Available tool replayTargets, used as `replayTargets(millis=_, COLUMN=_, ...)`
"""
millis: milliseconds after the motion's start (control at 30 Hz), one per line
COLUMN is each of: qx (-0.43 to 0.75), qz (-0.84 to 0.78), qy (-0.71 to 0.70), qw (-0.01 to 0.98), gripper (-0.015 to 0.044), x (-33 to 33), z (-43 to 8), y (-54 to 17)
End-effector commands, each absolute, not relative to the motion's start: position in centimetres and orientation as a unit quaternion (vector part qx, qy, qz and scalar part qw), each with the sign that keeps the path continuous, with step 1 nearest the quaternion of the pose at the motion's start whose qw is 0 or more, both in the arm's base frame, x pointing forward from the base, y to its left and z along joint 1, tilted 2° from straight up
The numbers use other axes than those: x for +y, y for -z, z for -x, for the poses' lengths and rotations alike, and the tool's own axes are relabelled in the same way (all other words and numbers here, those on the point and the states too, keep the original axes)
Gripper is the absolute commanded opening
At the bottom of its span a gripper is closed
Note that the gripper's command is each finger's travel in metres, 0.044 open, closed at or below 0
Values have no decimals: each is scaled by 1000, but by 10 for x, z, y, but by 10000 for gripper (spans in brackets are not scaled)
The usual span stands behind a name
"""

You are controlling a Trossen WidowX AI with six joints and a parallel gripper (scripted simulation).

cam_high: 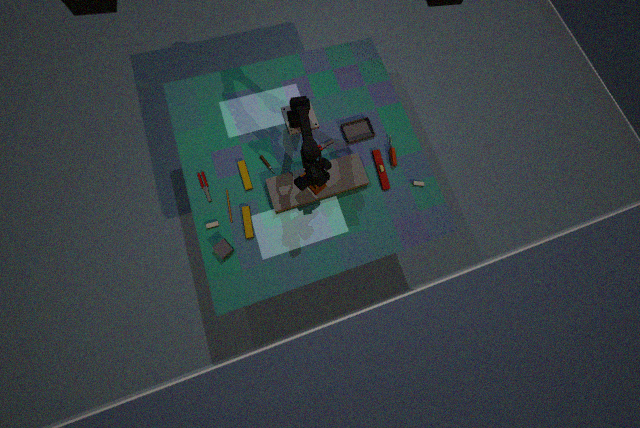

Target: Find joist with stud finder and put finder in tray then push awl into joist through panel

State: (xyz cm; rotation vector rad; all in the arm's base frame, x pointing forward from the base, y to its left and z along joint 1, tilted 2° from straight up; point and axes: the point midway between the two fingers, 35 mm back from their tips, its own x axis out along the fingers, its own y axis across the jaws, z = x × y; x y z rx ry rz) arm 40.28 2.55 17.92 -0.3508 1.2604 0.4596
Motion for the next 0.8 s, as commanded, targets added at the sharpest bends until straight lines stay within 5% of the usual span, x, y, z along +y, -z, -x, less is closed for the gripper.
replayTargets(millis=0, qx=568, qz=181, qy=-241, qw=766, gripper=0, x=58, z=-396, y=-183)
replayTargets(millis=767, qx=519, qz=285, qy=-389, qw=706, gripper=0, x=203, z=-330, y=-177)
